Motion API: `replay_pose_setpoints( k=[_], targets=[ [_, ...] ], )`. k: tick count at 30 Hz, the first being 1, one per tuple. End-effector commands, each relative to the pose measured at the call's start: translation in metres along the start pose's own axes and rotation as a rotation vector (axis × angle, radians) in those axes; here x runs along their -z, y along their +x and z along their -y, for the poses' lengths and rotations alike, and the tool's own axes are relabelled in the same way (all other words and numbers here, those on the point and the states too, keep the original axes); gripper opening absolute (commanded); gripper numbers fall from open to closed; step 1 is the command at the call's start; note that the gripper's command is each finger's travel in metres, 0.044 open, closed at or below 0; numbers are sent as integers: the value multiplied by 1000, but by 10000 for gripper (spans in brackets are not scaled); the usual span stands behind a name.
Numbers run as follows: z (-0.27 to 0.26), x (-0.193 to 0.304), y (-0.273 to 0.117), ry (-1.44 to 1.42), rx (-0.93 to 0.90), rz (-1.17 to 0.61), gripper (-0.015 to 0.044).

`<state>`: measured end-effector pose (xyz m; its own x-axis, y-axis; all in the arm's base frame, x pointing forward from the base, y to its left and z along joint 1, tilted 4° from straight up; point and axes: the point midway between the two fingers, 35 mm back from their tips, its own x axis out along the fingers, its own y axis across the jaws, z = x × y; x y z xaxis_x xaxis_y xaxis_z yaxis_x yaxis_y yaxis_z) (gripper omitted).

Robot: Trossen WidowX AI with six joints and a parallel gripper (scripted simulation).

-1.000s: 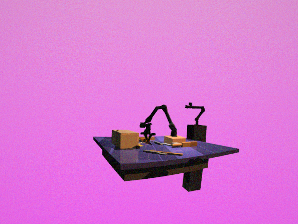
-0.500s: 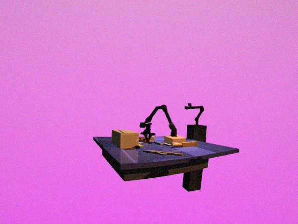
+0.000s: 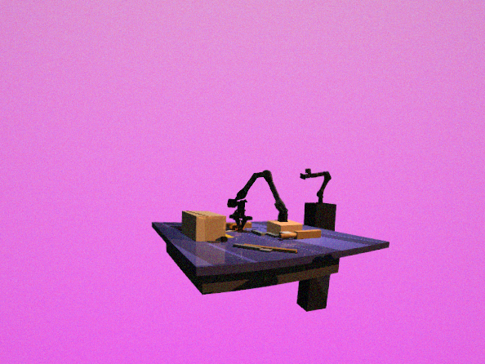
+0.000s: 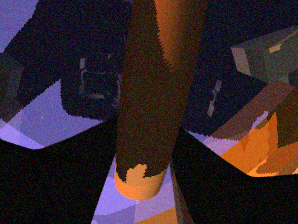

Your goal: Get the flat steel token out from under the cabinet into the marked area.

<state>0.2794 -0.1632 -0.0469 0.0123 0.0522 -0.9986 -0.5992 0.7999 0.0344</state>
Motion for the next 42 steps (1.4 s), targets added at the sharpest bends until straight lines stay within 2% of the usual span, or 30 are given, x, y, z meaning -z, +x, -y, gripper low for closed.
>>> replay_pose_setpoints(
  k=[1,2,5,8,19,23,32,36,42],
  targets=[
    [0,0,0,-3,0,0,184],
    [0,0,0,-3,0,0,200],
    [0,0,0,0,0,0,200],
    [0,0,0,0,6,2,270],
    [-1,0,2,0,6,2,270],
    [-1,1,2,0,1,1,165],
    [-1,1,2,0,1,1,104],
    [-1,1,2,0,1,1,0],
    [-1,-3,2,10,2,1,0]
  ],
)
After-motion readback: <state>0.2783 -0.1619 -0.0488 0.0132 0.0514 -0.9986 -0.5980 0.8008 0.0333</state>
